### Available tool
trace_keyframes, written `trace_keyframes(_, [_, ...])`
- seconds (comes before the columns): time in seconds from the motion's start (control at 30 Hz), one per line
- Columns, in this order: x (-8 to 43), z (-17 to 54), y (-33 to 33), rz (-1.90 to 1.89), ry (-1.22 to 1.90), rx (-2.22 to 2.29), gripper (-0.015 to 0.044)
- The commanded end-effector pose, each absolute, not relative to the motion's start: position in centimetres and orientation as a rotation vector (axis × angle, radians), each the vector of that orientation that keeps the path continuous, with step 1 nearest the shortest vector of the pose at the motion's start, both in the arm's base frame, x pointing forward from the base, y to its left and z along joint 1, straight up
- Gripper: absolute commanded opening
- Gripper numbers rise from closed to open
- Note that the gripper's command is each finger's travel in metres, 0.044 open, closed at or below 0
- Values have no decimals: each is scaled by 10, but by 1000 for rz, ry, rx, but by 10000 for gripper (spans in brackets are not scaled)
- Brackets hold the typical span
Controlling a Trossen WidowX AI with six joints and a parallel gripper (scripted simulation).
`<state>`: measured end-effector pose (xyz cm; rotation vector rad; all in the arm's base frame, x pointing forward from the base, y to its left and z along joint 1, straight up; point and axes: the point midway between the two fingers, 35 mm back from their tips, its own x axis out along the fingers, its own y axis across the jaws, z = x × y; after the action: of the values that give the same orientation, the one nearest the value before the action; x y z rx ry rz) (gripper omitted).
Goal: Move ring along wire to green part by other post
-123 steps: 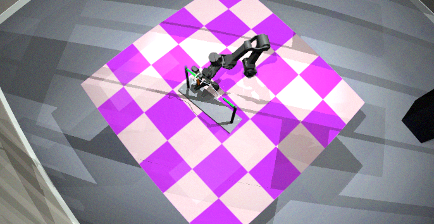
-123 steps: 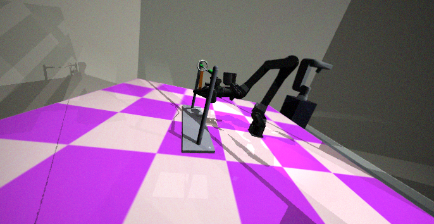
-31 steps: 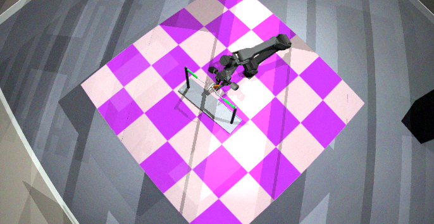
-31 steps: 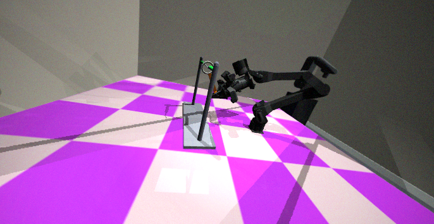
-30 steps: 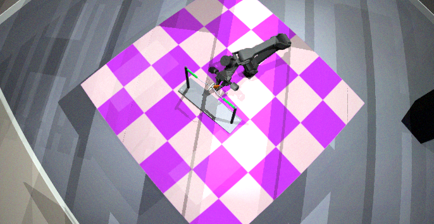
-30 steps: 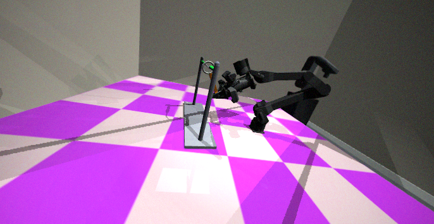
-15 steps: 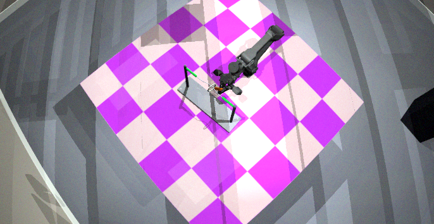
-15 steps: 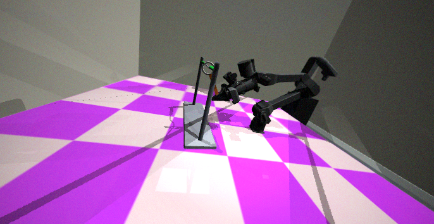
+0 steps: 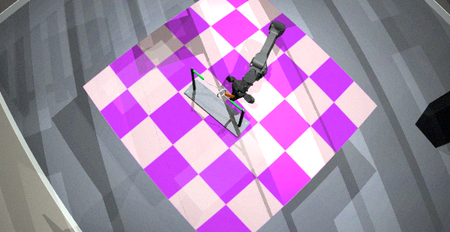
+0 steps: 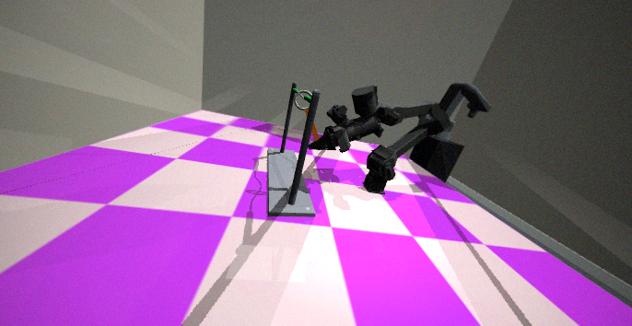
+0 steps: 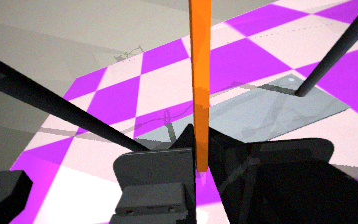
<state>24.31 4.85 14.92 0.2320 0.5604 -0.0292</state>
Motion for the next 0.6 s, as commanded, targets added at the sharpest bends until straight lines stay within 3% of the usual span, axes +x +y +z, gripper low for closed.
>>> trace_keyframes(0.0, [245,155,55,-37,545,251,-150])
trace_keyframes(0.57, [247,157,63,12,536,183,-150])
